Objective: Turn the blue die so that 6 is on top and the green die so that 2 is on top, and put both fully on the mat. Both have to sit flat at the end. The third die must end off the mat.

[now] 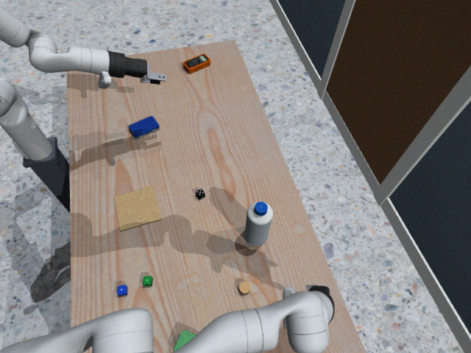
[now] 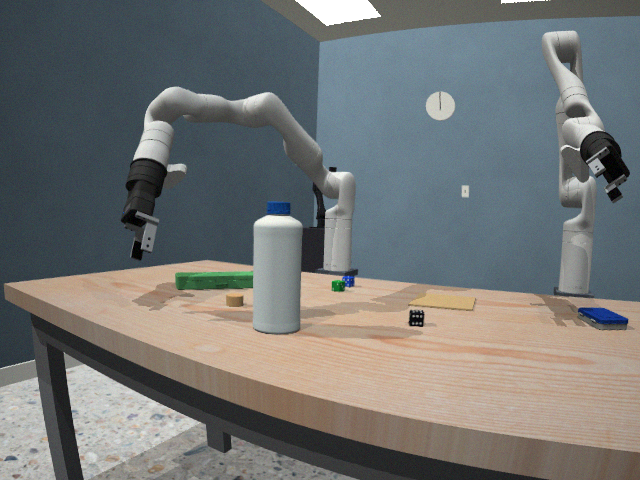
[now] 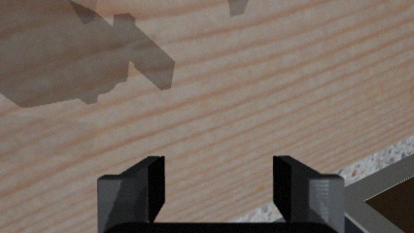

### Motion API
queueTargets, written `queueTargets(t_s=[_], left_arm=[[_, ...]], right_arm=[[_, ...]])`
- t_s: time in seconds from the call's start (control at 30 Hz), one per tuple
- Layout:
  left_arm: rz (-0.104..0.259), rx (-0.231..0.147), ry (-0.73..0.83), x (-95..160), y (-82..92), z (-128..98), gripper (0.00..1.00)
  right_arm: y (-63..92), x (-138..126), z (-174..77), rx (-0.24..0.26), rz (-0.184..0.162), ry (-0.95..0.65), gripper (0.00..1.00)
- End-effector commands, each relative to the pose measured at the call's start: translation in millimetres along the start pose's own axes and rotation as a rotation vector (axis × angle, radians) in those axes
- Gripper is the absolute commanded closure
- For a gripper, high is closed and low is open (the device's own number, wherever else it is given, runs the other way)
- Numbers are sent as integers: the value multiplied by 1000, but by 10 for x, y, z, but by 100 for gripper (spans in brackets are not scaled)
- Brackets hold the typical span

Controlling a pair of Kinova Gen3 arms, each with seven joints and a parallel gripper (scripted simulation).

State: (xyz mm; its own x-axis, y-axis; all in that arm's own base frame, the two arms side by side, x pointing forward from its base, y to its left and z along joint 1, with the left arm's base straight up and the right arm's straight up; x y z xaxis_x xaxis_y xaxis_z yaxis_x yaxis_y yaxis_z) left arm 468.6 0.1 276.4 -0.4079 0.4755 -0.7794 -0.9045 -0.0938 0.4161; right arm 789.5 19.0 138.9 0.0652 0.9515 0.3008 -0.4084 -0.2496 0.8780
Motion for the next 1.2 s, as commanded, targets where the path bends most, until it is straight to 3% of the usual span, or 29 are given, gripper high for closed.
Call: queueTargets(t_s=[0.0,0.73,1.1,1.17], left_arm=[[-2,-1,0,-7,0,4,0],[3,-3,-1,5,-7,19,0],[55,-26,-14,166,-84,195,0],[79,-35,-19,238,-113,272,0]], right_arm=[[17,7,14,-3,1,1,0],[19,20,4,-1,0,0,0],[48,177,-120,19,-9,-13,0],[62,243,-176,28,-13,-18,0]])
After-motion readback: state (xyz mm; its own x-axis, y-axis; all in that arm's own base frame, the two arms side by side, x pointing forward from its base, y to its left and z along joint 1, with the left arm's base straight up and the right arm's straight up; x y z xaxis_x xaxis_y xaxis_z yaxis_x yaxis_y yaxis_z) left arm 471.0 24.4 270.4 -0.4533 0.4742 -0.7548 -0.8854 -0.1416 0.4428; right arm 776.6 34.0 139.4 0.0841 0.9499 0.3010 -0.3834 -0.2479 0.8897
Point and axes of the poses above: on each arm, the point where the finger pads meet when closed, its own y axis back along the fingers, its own x axis across the jaws, z = x × y, the point moved 2 cm from there along y, back along the fingers, and after that the axes turned 8 degrees about y, right-handed, at the moved point
